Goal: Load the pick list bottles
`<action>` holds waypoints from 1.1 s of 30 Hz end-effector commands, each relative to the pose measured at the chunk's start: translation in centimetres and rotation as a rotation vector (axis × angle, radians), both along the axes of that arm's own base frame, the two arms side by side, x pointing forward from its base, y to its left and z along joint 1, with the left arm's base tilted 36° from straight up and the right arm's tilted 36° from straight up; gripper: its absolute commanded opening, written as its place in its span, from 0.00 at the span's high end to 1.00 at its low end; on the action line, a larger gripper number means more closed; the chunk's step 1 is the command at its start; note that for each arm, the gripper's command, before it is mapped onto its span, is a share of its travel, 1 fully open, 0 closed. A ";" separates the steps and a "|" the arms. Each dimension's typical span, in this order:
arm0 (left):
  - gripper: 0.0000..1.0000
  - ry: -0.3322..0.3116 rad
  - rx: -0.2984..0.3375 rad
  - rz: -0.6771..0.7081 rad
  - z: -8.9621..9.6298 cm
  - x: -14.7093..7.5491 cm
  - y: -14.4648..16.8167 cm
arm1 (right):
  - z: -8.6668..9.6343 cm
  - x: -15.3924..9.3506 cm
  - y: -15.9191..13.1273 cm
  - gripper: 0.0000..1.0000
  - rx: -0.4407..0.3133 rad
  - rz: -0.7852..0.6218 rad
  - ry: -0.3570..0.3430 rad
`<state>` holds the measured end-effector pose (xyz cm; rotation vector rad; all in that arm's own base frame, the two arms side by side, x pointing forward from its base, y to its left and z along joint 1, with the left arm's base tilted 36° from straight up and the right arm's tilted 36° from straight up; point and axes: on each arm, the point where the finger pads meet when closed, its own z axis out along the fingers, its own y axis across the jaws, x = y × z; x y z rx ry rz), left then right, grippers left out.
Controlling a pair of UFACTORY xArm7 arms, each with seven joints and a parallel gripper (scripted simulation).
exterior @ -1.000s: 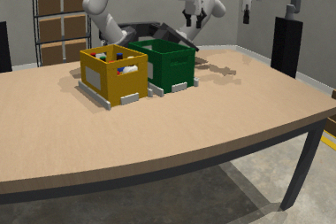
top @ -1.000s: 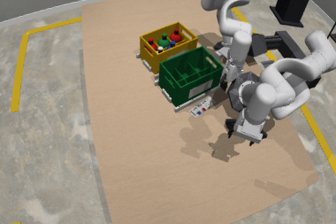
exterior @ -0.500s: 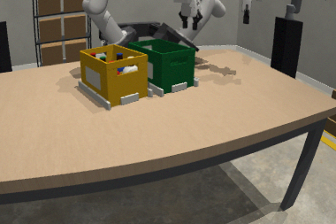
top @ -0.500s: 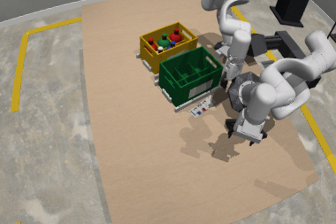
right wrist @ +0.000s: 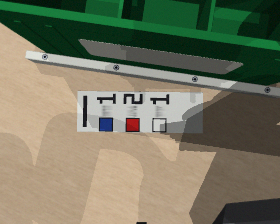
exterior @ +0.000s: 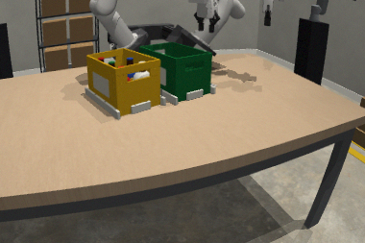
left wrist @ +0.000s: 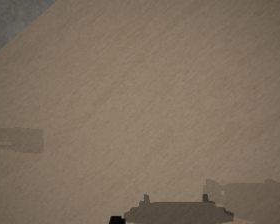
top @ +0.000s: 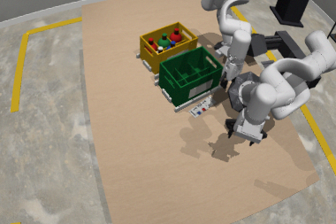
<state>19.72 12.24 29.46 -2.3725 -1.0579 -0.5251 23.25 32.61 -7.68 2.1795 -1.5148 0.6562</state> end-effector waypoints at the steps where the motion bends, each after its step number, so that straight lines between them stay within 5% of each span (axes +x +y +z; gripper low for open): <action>1: 0.00 -0.003 0.001 -0.001 0.1 0.0 0.0 | 0.1 0.0 0.2 0.35 0.004 0.002 -0.001; 26: 0.00 -0.003 0.001 -0.001 0.1 0.0 0.0 | 0.1 0.0 0.2 0.35 0.004 0.002 -0.001; 33: 0.00 -0.003 0.001 -0.001 0.1 0.0 0.0 | 1.9 0.2 -1.5 0.35 0.017 -0.072 -0.052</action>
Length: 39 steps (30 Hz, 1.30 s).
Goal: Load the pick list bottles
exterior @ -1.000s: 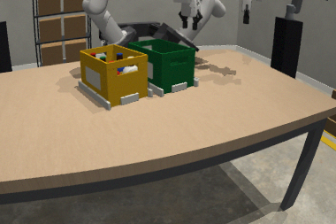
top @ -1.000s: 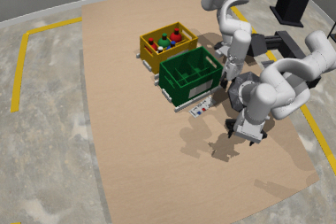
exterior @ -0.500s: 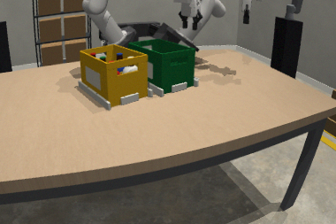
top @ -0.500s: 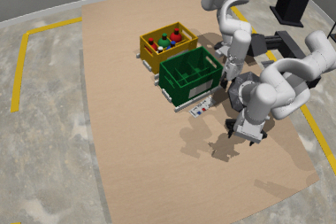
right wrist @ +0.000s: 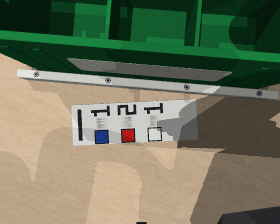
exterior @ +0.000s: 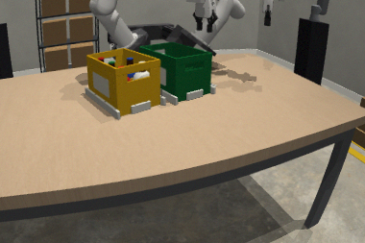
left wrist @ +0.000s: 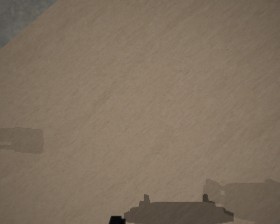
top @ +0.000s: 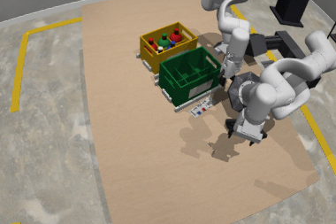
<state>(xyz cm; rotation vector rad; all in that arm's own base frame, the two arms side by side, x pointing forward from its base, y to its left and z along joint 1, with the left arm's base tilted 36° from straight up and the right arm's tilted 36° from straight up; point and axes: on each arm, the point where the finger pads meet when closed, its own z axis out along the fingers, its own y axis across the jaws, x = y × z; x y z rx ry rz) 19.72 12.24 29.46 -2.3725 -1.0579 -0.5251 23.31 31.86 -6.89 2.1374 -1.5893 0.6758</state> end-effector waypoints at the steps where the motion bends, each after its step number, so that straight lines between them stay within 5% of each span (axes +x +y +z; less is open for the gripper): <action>1: 0.00 -0.003 0.001 -0.001 0.1 0.0 0.0 | 1.5 0.2 -1.0 0.35 0.009 -0.019 -0.017; 39: 0.00 -0.003 0.001 -0.001 0.1 0.0 0.0 | 14.2 1.6 -12.3 0.35 0.008 -0.019 -0.018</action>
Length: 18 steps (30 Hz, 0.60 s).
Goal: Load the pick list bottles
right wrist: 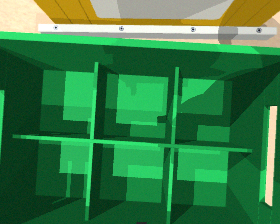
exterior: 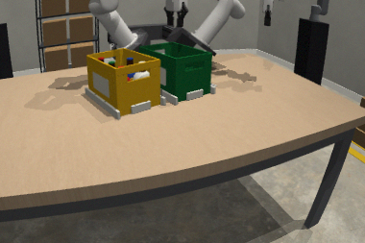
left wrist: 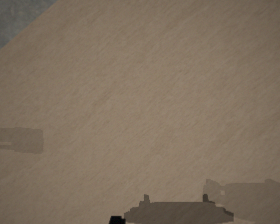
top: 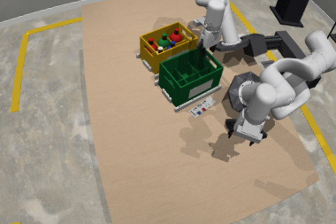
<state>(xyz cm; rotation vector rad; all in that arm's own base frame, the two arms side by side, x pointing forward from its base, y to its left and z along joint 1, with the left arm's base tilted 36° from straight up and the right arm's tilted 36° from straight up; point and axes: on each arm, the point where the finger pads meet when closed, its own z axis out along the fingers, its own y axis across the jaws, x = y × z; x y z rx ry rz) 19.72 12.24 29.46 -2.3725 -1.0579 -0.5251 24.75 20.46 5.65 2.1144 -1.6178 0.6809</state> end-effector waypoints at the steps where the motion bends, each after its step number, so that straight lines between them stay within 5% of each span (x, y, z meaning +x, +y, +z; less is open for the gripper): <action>1: 0.00 -0.003 0.001 -0.001 0.1 0.0 0.0 | 2.0 0.2 -1.2 0.35 0.008 0.005 -0.007; 18: 0.00 -0.003 0.001 -0.001 0.1 0.0 0.0 | 7.6 0.8 -6.2 0.35 0.007 0.005 -0.008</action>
